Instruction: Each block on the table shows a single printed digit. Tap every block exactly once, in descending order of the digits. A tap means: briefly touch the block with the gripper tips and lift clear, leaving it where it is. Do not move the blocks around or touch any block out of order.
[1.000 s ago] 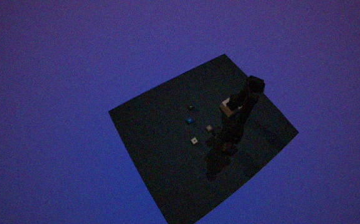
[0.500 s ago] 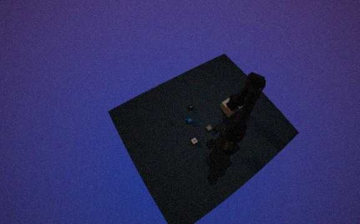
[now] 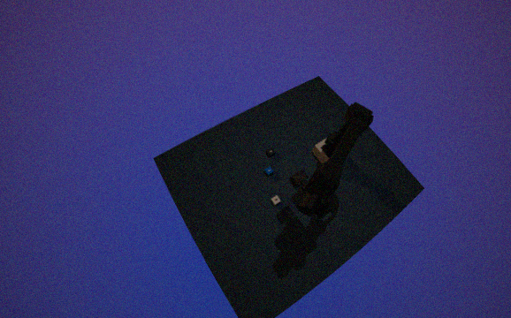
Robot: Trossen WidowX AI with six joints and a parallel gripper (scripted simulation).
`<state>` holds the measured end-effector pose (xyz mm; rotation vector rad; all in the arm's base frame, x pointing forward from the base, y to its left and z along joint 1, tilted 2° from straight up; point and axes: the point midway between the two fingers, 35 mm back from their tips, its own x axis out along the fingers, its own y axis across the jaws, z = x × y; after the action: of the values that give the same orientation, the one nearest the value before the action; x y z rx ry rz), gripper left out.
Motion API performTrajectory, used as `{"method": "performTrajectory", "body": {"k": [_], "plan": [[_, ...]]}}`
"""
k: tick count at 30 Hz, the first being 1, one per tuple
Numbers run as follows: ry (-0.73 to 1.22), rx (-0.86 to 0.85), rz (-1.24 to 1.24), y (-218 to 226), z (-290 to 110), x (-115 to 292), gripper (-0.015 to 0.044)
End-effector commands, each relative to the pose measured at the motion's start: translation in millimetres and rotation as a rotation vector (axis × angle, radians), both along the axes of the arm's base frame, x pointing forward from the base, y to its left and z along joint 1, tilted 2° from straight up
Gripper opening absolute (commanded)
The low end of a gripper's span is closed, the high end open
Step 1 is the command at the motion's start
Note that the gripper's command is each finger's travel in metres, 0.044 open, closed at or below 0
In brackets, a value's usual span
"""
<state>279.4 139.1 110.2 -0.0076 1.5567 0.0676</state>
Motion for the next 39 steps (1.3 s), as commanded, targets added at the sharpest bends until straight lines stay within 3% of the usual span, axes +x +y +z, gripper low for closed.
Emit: {"method": "performTrajectory", "body": {"k": [1, 4, 11, 17, 39], "plan": [[-0.012, 0.0, -0.015, -40, 2, 54, 0.002], [-0.017, -0.003, -0.023, -74, 0, 85, 0.002], [-0.018, -0.003, -0.024, -76, -2, 87, 0.002], [-0.017, -0.003, -0.024, -73, -78, 89, 0.002], [-0.017, -0.003, -0.024, -72, -102, 90, 0.002]]}}
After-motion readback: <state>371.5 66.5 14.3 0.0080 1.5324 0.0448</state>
